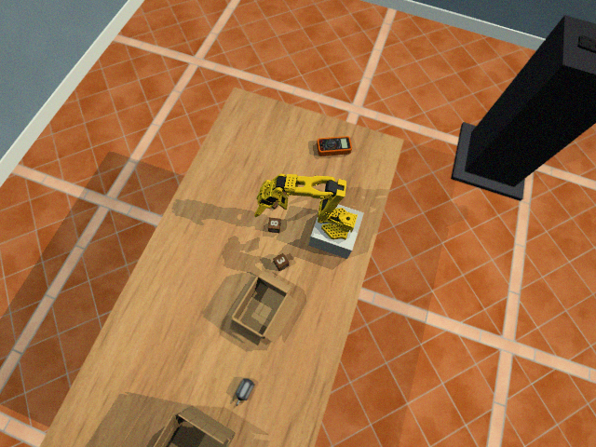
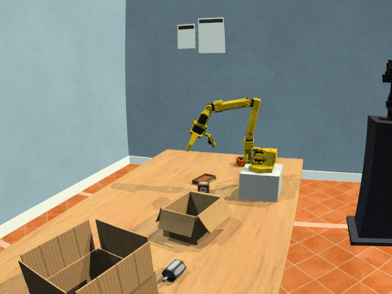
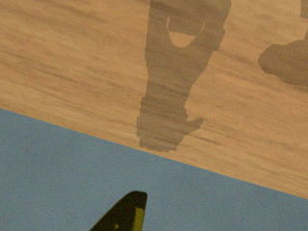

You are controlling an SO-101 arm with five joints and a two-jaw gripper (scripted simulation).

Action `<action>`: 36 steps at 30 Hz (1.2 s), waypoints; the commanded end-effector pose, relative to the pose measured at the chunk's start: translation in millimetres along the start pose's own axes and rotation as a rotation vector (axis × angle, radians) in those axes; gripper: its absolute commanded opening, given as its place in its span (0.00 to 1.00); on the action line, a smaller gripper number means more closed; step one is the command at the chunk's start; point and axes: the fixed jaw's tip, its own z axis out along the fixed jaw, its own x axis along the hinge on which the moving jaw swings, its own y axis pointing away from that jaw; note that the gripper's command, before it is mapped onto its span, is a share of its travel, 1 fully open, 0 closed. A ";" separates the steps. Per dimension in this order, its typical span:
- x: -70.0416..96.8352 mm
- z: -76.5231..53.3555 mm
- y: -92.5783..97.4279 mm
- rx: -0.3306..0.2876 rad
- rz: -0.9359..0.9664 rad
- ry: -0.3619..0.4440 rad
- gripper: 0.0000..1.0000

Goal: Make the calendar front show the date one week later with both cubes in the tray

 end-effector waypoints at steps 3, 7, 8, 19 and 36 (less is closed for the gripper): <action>-5.6 10.3 3.9 -0.006 -0.005 -0.013 0.35; -7.0 13.4 4.9 -0.009 -0.006 -0.013 0.35; -7.1 13.8 5.1 -0.009 -0.006 -0.013 0.35; -10.1 17.0 5.0 -0.008 -0.006 -0.031 0.35; -79.3 63.6 -0.3 0.025 -0.004 -0.406 0.35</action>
